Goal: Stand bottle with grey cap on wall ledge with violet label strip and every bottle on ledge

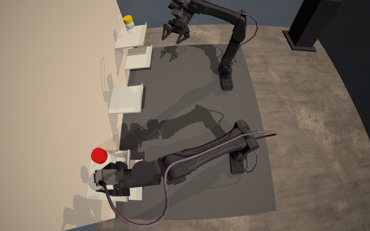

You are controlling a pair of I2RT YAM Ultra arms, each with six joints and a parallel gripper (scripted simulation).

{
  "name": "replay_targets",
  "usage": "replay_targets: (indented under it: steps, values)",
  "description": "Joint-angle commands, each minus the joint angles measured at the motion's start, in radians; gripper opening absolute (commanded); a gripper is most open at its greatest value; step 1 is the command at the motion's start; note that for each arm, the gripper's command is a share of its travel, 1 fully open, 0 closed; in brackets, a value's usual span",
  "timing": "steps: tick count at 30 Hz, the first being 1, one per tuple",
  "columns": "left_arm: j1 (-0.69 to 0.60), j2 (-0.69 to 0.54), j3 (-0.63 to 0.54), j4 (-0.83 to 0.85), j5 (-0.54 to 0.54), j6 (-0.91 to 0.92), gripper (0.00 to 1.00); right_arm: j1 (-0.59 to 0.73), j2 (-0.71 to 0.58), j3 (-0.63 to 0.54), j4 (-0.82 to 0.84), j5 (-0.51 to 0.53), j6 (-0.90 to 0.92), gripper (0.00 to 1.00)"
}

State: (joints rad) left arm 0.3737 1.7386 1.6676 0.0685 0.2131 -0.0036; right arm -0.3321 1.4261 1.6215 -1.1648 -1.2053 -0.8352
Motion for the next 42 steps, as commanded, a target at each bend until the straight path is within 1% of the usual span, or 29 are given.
replay_targets:
  steps: [1,4,8,12,14,16,18,22,24,38,39,40,42]
  values:
    - [-0.008,-0.017,0.027,0.040,-0.006,0.005,0.50,-0.002,0.001,0.034,-0.018,-0.022,-0.007,0.88]
    - [-0.008,-0.017,0.027,0.040,-0.006,0.005,0.50,-0.002,0.001,0.034,-0.018,-0.022,-0.007,0.88]
    - [-0.007,-0.033,0.008,0.092,-0.014,0.004,0.50,-0.002,0.001,0.034,-0.018,-0.022,-0.007,0.88]
    - [-0.001,-0.041,-0.066,0.174,-0.003,0.005,0.50,-0.002,0.001,0.034,-0.018,-0.022,-0.007,0.88]
    - [-0.001,-0.038,-0.073,0.137,-0.004,0.005,0.50,-0.002,0.001,0.034,-0.018,-0.022,-0.007,0.88]
    - [0.000,-0.042,-0.094,0.185,-0.003,0.004,0.50,-0.002,0.001,0.034,-0.018,-0.022,-0.007,0.88]
    - [0.000,-0.042,-0.094,0.185,-0.003,0.004,0.50,-0.002,0.001,0.034,-0.018,-0.022,-0.007,0.88]
    - [0.004,-0.049,-0.179,0.256,0.000,0.004,0.50,-0.002,0.001,0.034,-0.018,-0.022,-0.007,0.88]
    - [0.006,-0.047,-0.199,0.252,0.000,0.003,0.50,-0.002,0.001,0.034,-0.018,-0.022,-0.007,0.88]
    - [0.006,-0.047,-0.197,0.254,-0.001,0.003,0.50,-0.002,0.001,0.034,-0.018,-0.022,-0.007,0.88]
    - [0.006,-0.047,-0.197,0.254,-0.001,0.003,0.61,-0.002,0.001,0.034,-0.018,-0.022,-0.007,0.88]
    - [0.006,-0.047,-0.197,0.254,-0.001,0.003,0.70,-0.002,0.001,0.034,-0.018,-0.022,-0.007,0.88]
    - [0.008,-0.054,-0.216,0.270,-0.005,0.000,0.70,-0.002,0.001,0.034,-0.018,-0.022,-0.007,0.88]
